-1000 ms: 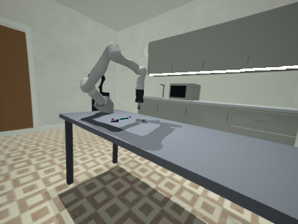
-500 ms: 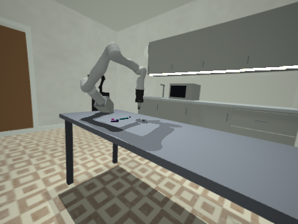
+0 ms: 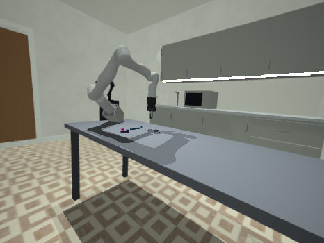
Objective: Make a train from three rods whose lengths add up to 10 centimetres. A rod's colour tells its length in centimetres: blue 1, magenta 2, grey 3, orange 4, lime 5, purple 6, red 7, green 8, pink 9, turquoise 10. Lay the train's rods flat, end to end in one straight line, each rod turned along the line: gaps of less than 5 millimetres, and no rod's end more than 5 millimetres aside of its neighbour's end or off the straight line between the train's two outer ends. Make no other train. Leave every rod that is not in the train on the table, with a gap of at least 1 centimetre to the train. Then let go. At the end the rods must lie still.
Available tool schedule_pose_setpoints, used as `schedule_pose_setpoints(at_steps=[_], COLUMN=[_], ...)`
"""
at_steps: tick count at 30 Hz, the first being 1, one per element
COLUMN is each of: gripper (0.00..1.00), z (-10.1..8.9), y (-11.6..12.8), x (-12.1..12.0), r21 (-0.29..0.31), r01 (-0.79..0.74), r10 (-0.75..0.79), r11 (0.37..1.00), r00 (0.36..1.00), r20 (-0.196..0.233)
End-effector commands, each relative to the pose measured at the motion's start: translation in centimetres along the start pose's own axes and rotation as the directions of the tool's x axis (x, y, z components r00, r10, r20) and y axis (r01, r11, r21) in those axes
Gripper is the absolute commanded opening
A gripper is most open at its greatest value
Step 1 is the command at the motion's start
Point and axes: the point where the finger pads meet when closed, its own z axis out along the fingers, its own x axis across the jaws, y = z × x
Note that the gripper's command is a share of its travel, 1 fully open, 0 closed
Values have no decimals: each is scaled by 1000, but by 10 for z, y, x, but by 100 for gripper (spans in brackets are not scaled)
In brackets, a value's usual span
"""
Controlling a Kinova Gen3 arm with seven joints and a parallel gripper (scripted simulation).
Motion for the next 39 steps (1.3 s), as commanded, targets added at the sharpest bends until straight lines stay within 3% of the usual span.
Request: schedule_pose_setpoints(at_steps=[1,21,35,39], gripper=[24,24,24,24], z=[-2,-2,-3,-3], y=[0,7,16,19], x=[1,3,5,6], r21=[0,-1,-1,0], r01=[-3,-250,-482,-565], r10=[3,250,482,565], r11=[1000,968,876,825], r00=[1000,968,876,825], r20=[-4,-6,-9,-10])
